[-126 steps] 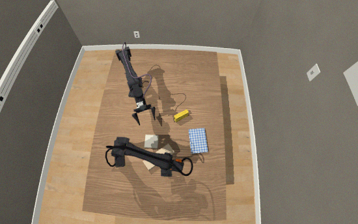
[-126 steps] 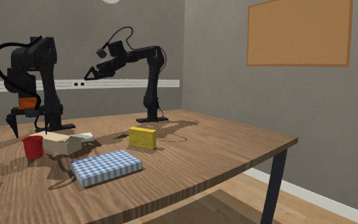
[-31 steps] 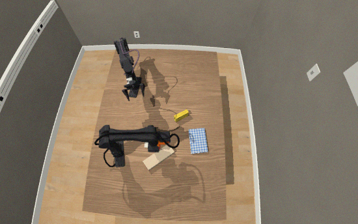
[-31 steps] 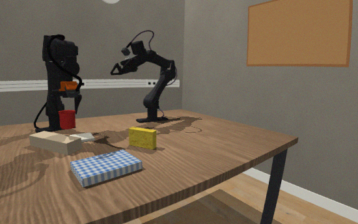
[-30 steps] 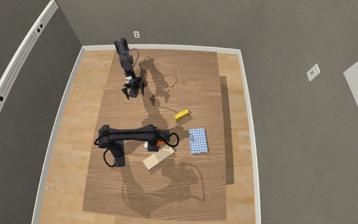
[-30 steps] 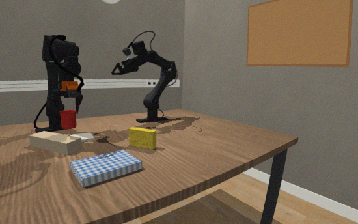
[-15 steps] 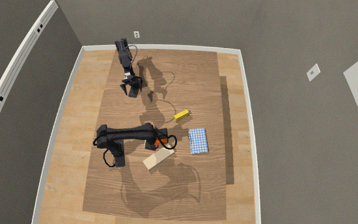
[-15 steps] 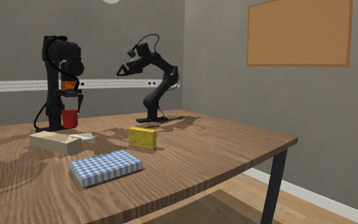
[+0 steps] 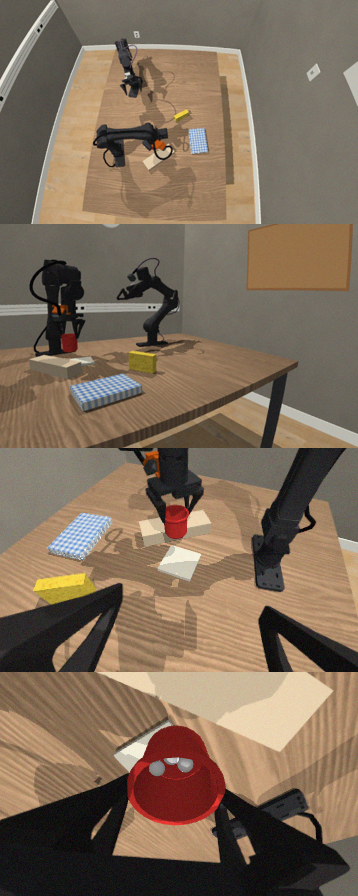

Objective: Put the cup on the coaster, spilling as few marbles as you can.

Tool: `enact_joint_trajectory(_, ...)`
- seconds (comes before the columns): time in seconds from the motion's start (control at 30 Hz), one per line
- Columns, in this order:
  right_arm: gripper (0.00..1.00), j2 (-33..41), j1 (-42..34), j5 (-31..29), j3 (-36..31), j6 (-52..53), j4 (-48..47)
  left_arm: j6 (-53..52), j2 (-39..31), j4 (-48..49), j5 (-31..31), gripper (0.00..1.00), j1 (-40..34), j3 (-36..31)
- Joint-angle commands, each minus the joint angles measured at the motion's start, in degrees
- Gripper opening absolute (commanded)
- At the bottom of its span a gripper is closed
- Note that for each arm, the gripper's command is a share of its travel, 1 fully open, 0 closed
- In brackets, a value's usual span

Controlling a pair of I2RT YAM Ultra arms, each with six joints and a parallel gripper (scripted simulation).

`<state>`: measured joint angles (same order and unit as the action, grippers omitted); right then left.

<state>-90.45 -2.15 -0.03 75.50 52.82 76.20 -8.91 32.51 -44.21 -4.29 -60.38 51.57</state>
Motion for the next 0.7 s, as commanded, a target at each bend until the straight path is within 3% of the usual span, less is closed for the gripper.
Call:
enact_joint_trajectory(0.0, 0.0, 1.13, -0.48, -0.53, 1.53, 12.9, -0.44, 0.33, -1.56, -1.02, 0.02, 1.0, -0.43, -0.89)
enact_joint_trajectory(0.67, 0.0, -0.38, -0.45, -0.91, 2.48, 56.39, 1.27, 0.11, -1.08, -1.05, 0.09, 1.0, -0.15, -0.26)
